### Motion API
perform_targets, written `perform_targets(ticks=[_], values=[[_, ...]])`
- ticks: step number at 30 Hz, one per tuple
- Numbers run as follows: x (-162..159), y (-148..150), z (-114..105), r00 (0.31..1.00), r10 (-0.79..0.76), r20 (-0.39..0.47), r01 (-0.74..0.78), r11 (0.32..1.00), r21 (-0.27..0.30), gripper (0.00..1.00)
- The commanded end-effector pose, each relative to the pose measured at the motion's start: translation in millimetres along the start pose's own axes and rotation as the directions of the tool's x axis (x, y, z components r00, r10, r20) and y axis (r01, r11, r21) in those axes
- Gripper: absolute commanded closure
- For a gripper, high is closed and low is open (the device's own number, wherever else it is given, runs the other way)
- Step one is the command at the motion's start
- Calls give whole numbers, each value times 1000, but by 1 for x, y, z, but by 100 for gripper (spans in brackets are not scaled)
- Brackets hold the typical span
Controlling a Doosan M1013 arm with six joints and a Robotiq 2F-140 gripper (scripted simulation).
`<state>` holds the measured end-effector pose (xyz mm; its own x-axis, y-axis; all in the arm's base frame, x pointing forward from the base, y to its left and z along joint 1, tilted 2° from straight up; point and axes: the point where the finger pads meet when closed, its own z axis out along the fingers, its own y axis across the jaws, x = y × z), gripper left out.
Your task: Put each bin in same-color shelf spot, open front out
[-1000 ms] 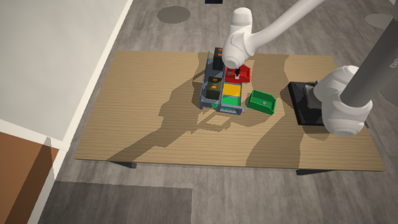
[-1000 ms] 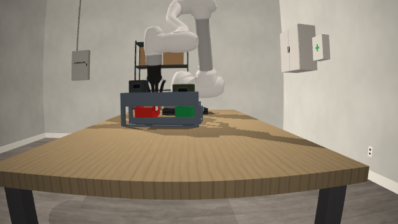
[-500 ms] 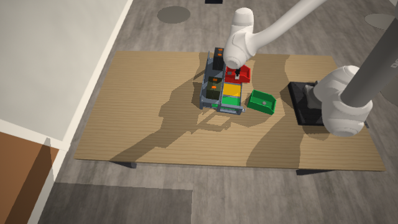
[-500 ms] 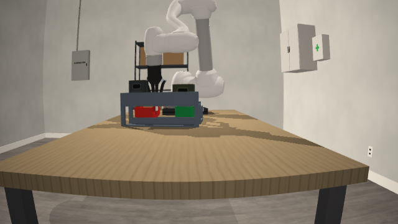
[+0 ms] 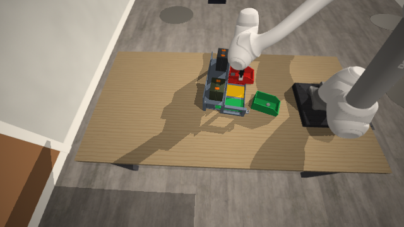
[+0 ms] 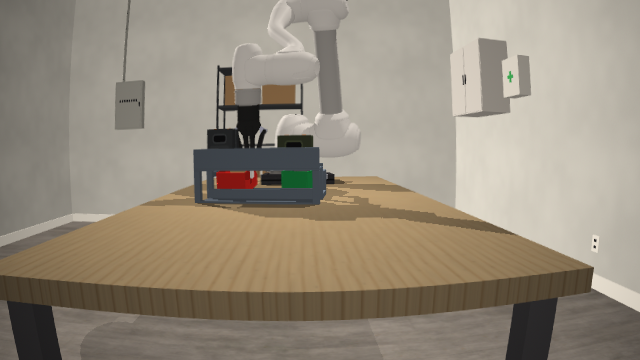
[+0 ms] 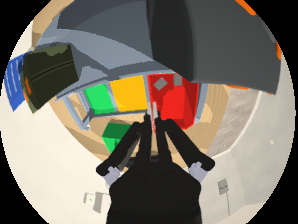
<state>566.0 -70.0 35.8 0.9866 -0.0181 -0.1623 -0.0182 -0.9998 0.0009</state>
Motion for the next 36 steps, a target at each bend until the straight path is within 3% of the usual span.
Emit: perform_targets(ticks=[1, 12, 13, 36], values=[[0, 0, 0, 1000, 0, 0, 0, 1000, 0, 90], [0, 0, 0, 1000, 0, 0, 0, 1000, 0, 90], [0, 0, 0, 1000, 0, 0, 0, 1000, 0, 85], [0, 0, 0, 1000, 0, 0, 0, 1000, 0, 85]])
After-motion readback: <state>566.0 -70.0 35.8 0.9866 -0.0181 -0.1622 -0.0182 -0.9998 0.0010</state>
